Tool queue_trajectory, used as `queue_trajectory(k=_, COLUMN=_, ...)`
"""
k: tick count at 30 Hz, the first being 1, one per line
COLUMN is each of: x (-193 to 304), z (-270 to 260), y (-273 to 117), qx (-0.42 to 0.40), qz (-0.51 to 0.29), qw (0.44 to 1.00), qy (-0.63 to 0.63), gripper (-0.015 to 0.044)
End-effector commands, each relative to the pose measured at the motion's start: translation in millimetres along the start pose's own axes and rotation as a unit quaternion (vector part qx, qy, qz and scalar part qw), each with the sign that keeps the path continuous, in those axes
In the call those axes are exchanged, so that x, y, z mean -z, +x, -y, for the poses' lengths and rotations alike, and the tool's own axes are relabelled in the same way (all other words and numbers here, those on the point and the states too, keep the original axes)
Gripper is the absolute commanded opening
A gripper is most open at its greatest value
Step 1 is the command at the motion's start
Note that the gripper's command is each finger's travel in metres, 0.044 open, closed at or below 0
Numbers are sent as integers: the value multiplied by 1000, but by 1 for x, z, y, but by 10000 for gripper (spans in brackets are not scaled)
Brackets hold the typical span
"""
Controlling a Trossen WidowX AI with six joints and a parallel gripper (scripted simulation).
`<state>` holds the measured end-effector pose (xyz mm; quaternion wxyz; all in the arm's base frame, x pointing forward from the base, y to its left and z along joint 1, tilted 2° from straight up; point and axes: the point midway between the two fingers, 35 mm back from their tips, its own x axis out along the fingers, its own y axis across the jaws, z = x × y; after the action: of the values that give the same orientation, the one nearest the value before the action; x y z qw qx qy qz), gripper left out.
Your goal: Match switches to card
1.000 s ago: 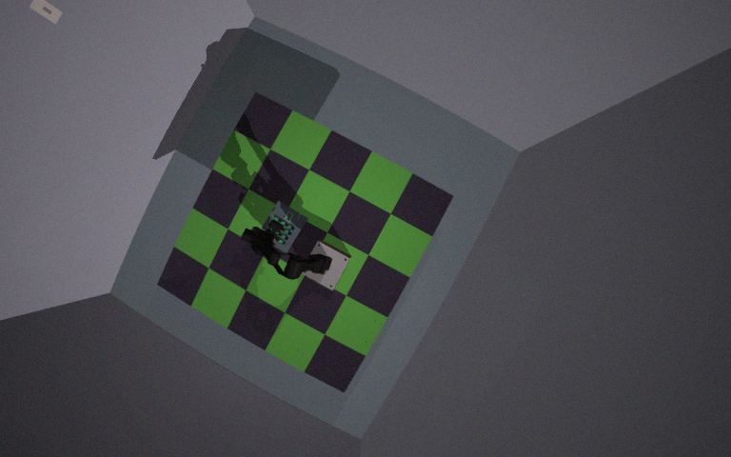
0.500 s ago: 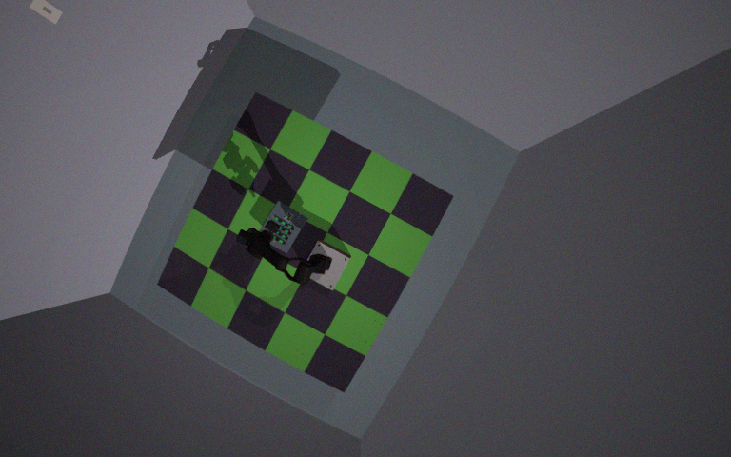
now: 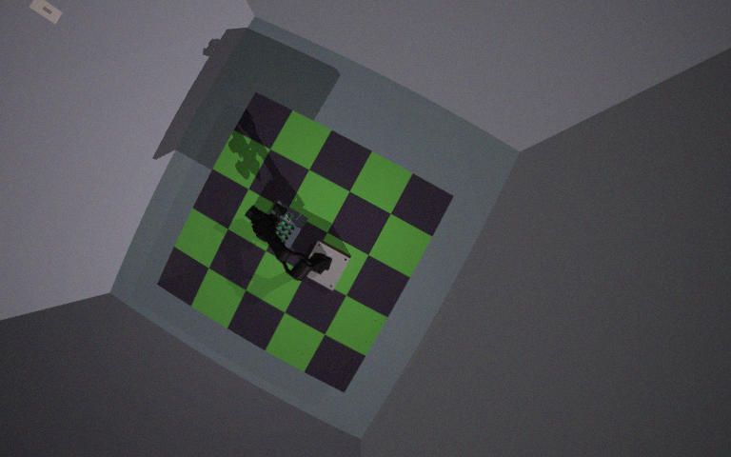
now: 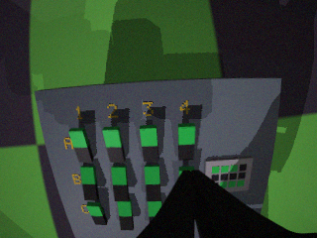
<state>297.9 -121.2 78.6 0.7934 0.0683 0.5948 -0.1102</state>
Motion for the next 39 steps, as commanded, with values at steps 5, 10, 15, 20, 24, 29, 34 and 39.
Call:
queue_trajectory(k=5, x=-2, z=5, y=35, qx=-3, qz=-13, qw=1000, qy=-5, gripper=0)
queue_trajectory(k=10, x=-2, z=5, y=35, qx=-3, qz=-13, qw=1000, qy=-5, gripper=0)
queue_trajectory(k=15, x=-2, z=5, y=45, qx=-3, qz=-13, qw=1000, qy=-5, gripper=0)
queue_trajectory(k=20, x=-2, z=5, y=47, qx=-3, qz=-13, qw=1000, qy=-5, gripper=0)
queue_trajectory(k=24, x=-2, z=5, y=53, qx=-3, qz=-13, qw=1000, qy=-5, gripper=0)
queue_trajectory(k=29, x=-2, z=5, y=59, qx=-3, qz=-13, qw=1000, qy=-5, gripper=0)
queue_trajectory(k=34, x=-2, z=5, y=59, qx=-3, qz=-13, qw=1000, qy=-5, gripper=0)
queue_trajectory(k=39, x=-2, z=5, y=59, qx=-3, qz=-13, qw=1000, qy=-5, gripper=0)
